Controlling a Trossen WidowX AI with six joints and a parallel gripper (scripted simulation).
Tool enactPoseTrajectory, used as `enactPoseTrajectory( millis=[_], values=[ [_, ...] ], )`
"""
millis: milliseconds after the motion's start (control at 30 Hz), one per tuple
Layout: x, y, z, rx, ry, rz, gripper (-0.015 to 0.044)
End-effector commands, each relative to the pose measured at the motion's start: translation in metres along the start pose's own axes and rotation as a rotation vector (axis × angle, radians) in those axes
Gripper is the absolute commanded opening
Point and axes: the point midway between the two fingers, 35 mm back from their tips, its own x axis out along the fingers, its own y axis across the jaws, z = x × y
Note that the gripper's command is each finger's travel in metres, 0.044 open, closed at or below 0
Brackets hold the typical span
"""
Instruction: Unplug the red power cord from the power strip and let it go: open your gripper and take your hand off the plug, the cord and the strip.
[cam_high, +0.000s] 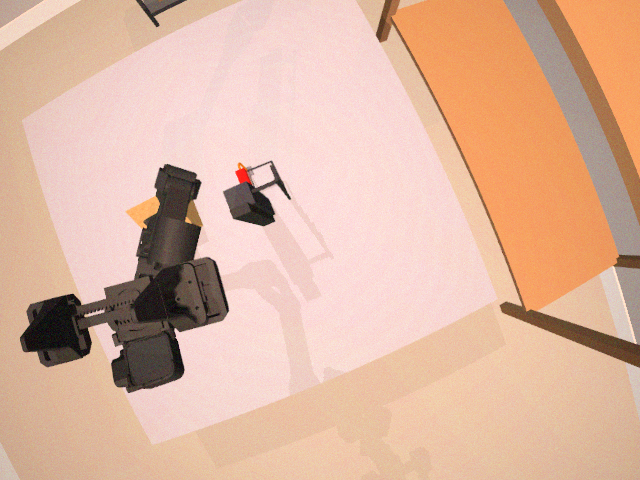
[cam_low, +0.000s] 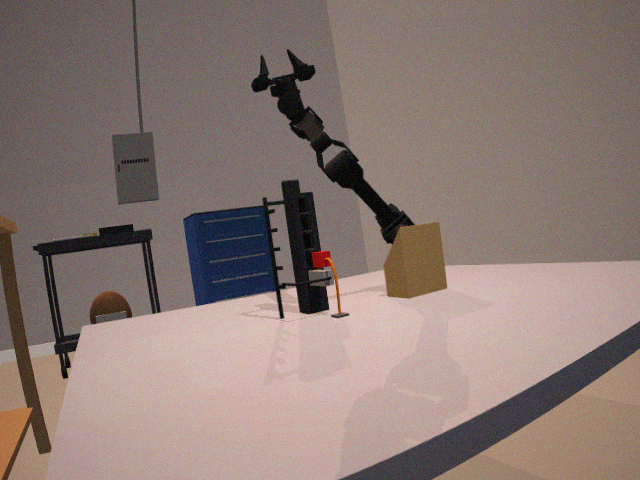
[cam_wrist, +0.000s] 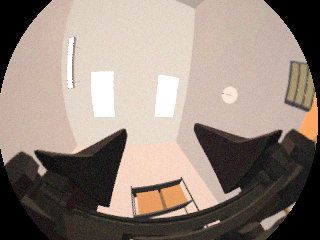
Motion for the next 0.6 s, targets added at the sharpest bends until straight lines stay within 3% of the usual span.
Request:
enactPoseTrajectory(
  millis=[0,267,567],
  values=[
    [0.000,0.001,0.001,0.002,-0.002,0.001,0.0374],
    [-0.002,0.054,0.043,0.152,-0.107,0.121,0.0164],
    [-0.021,0.141,0.111,0.388,-0.269,0.387,0.0160]
  ],
)
